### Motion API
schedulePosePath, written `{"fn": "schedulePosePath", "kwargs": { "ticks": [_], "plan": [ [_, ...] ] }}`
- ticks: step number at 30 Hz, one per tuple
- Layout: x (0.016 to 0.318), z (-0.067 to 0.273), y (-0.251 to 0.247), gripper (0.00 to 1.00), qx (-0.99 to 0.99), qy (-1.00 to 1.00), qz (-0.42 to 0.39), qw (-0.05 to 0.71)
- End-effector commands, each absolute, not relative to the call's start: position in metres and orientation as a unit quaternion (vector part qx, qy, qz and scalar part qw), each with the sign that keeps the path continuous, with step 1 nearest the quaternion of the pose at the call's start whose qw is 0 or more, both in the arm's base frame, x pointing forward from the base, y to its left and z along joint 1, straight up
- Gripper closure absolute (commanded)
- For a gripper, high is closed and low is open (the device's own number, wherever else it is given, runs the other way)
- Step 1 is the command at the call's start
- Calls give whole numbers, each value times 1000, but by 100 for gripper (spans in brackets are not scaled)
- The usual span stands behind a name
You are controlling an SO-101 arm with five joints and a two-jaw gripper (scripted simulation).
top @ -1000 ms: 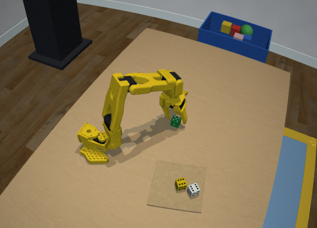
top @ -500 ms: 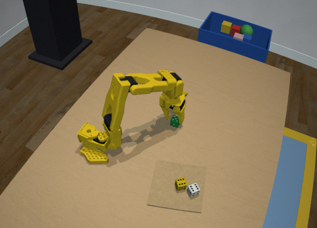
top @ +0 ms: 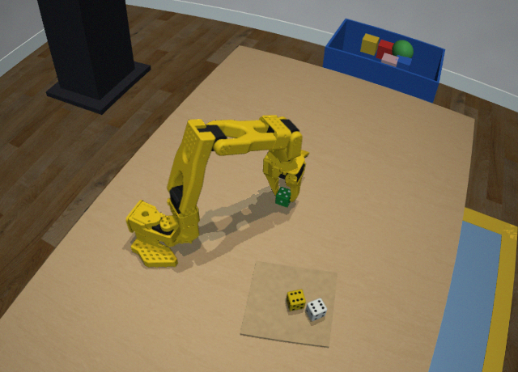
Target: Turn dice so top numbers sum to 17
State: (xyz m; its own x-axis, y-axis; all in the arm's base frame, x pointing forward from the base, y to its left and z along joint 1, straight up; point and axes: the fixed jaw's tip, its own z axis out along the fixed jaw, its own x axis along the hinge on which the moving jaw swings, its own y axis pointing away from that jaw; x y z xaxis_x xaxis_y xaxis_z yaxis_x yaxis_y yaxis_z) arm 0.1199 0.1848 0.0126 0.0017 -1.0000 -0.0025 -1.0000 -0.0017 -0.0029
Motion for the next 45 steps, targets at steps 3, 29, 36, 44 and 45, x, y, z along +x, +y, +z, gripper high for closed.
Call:
{"fn": "schedulePosePath", "kwargs": {
  "ticks": [3,29,36,44,45],
  "plan": [
    [127,20,190,87,-707,707,4,24],
    [127,21,190,100,-707,707,4,24],
    [126,31,190,100,-707,707,4,24],
    [124,48,190,100,-707,707,4,24],
    [124,51,190,100,-707,707,4,24]
  ]
}}
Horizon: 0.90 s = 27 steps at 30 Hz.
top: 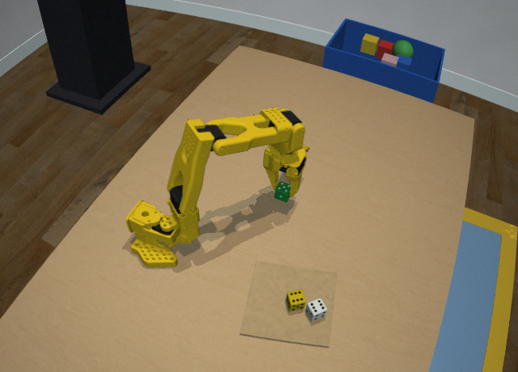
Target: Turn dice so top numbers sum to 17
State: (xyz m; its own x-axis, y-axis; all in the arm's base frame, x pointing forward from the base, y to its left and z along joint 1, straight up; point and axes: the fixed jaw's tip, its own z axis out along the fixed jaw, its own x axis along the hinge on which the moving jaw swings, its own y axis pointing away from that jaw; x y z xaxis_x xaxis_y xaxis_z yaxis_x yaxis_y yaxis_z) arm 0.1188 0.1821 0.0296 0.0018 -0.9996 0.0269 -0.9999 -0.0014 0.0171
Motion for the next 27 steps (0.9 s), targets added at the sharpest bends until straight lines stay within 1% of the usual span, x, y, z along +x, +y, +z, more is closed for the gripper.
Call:
{"fn": "schedulePosePath", "kwargs": {
  "ticks": [1,8,19,23,27],
  "plan": [
    [124,54,190,100,707,-707,-4,-24],
    [121,69,189,100,707,-707,-5,-24],
    [122,70,187,100,705,-709,-5,-24],
    [127,70,182,100,692,-722,-4,-24],
    [139,70,169,100,663,-748,-3,-24]
  ]
}}
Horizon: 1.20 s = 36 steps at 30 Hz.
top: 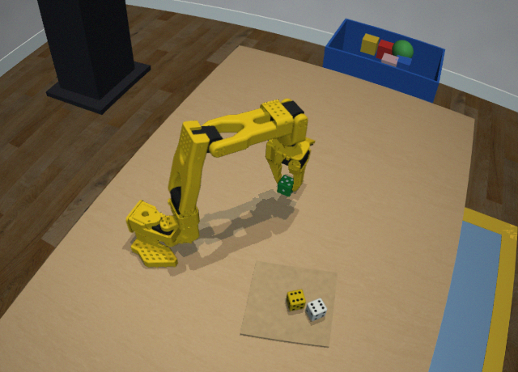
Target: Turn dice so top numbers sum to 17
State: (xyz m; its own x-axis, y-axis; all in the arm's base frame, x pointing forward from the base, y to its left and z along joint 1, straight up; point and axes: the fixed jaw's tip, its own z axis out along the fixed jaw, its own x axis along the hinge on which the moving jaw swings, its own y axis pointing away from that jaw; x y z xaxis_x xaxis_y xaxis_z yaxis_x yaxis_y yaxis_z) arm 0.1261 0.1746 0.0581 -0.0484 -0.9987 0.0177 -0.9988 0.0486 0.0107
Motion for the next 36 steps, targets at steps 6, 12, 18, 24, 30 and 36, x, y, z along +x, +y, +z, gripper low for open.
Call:
{"fn": "schedulePosePath", "kwargs": {
  "ticks": [6,12,18,24,30,36],
  "plan": [
    [156,70,149,100,617,-787,-2,-24],
    [178,68,105,100,521,-853,1,-24],
    [189,66,57,100,416,-909,4,-24],
    [189,65,32,100,356,-934,6,-24],
    [187,63,9,100,300,-954,7,-24],
    [186,63,4,100,286,-958,7,-23]
  ]
}}
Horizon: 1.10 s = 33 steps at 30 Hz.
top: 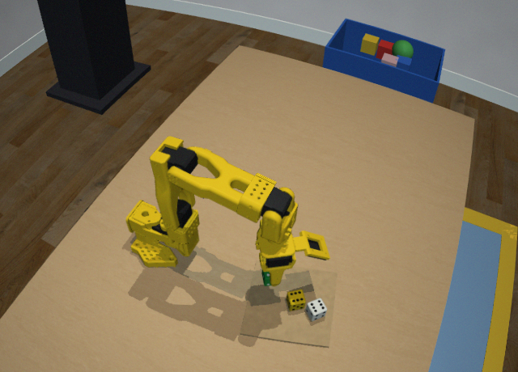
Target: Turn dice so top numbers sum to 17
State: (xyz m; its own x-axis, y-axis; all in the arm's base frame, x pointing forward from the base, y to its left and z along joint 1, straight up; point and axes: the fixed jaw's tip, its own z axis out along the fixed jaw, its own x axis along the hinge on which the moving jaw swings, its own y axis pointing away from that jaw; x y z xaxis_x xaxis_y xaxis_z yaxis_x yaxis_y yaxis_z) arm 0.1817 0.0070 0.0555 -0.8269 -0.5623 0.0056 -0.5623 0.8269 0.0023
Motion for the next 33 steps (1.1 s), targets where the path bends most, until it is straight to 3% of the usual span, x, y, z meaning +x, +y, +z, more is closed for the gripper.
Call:
{"fn": "schedulePosePath", "kwargs": {
  "ticks": [1,33],
  "plan": [
    [186,63,4,100,286,-958,7,-23],
    [186,63,0,100,281,-959,8,-23]
  ]
}}
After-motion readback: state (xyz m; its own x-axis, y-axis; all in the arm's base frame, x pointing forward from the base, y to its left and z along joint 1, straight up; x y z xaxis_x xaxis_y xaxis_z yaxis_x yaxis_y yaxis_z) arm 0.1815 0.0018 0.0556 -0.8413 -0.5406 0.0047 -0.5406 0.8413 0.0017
